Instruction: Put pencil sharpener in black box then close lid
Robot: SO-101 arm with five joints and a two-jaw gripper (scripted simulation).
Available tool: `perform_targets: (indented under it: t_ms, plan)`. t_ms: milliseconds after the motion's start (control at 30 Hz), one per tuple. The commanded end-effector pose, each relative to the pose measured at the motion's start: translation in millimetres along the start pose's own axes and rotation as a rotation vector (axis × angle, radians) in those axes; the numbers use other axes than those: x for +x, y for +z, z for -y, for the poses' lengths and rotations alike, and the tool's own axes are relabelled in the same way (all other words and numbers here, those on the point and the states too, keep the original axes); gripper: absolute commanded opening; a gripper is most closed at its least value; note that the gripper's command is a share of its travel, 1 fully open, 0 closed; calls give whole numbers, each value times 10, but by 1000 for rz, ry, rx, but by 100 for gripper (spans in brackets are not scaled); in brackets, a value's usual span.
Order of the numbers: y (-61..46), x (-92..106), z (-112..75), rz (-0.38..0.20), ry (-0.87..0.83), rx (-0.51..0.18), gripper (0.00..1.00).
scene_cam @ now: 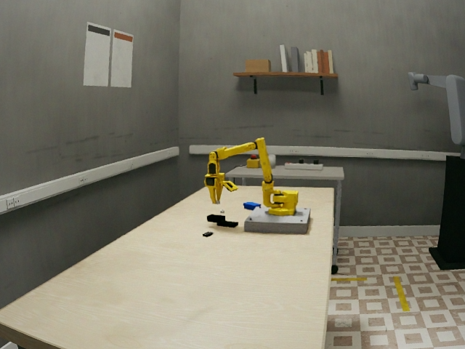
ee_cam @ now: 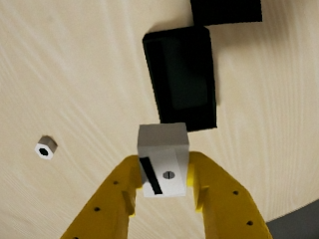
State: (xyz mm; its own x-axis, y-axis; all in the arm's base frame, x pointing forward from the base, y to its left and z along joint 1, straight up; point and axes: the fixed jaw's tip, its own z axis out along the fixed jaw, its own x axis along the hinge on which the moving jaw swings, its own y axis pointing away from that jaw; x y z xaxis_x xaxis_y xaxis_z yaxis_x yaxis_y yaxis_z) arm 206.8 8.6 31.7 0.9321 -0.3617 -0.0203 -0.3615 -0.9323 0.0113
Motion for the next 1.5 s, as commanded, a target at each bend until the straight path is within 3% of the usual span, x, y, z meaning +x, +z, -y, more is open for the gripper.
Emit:
perform_targets:
  t_ms: [0, 333, 1467]
  plan:
    - [-22, -11, 32, -19, -50, 10, 6]
    - [-19, -45, 72, -20, -145, 9, 6]
    - [-5, -60, 100, -20, -150, 9, 6]
